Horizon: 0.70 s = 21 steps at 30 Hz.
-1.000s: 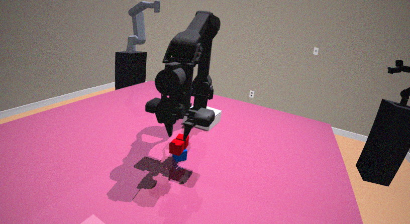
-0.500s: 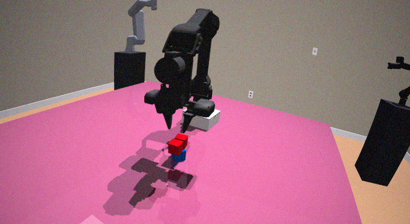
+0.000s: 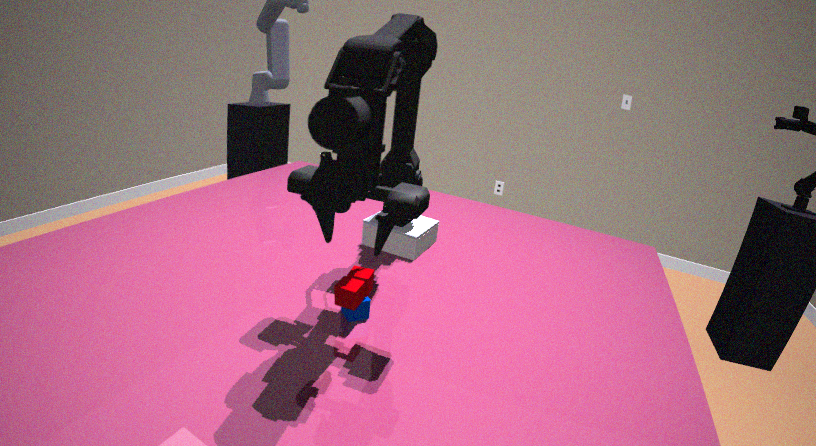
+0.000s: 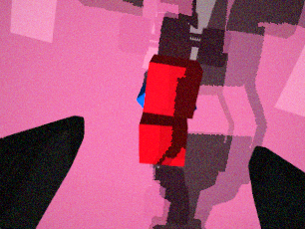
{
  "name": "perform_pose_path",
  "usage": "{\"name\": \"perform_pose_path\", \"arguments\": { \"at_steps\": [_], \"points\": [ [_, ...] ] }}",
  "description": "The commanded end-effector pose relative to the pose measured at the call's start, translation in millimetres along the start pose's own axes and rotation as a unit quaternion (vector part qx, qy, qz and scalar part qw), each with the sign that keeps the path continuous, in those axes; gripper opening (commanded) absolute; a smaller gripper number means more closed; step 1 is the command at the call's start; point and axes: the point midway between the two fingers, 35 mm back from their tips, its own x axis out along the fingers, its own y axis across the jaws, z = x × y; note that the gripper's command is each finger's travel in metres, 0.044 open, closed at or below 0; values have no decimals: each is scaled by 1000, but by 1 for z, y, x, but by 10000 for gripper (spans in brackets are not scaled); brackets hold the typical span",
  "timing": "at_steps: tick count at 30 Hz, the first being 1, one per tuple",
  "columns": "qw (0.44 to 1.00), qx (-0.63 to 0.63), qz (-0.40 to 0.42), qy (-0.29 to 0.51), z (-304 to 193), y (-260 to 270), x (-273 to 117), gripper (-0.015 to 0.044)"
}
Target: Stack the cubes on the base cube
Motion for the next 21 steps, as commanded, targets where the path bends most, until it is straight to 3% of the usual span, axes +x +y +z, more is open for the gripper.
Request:
{"name": "perform_pose_path", "arguments": {
  "at_steps": [1, 11, 21],
  "points": [
    [1000, -1, 0, -2, 1, 0, -3, 400],
    [1000, 0, 5, 2, -50, 114, -4, 400],
    [1000, 0, 6, 2, -56, 122, -4, 400]
  ]
}}
